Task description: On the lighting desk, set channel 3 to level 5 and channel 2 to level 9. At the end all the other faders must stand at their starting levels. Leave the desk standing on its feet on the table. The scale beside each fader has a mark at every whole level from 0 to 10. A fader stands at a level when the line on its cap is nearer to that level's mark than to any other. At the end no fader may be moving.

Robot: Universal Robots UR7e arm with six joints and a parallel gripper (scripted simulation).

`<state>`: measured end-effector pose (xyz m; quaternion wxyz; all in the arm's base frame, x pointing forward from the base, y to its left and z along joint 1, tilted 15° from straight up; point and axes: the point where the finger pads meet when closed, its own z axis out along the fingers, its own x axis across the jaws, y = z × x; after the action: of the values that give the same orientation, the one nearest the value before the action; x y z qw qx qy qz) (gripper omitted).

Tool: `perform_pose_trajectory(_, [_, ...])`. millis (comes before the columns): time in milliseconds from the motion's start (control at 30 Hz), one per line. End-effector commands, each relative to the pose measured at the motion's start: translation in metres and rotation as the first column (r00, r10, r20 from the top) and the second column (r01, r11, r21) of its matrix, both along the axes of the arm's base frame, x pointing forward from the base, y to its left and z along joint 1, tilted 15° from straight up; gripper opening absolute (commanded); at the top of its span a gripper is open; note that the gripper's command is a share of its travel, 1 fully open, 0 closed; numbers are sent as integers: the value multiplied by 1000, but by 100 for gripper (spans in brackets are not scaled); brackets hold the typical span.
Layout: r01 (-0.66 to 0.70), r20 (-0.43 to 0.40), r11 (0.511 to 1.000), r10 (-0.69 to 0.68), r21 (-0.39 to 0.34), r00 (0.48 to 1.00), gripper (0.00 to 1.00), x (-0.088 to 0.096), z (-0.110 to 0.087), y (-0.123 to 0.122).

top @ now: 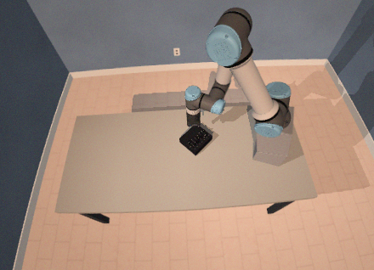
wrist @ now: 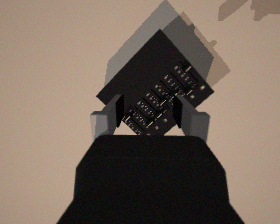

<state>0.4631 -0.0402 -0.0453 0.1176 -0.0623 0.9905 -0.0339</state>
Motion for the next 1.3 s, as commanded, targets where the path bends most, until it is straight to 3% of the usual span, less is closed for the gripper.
perform_pose_trajectory(0, [-22,12,1000,22,-10,1000,100,-14,-6,11])
perform_pose_trajectory(833, [-61,5,998,61,-19,998,100,-17,-9,13])
perform_pose_trajectory(1067, [-278,-41,959,276,-59,960,100,-31,-27,23])
perform_pose_trajectory(1267, [-519,-100,850,511,-87,854,100,-50,-46,36])
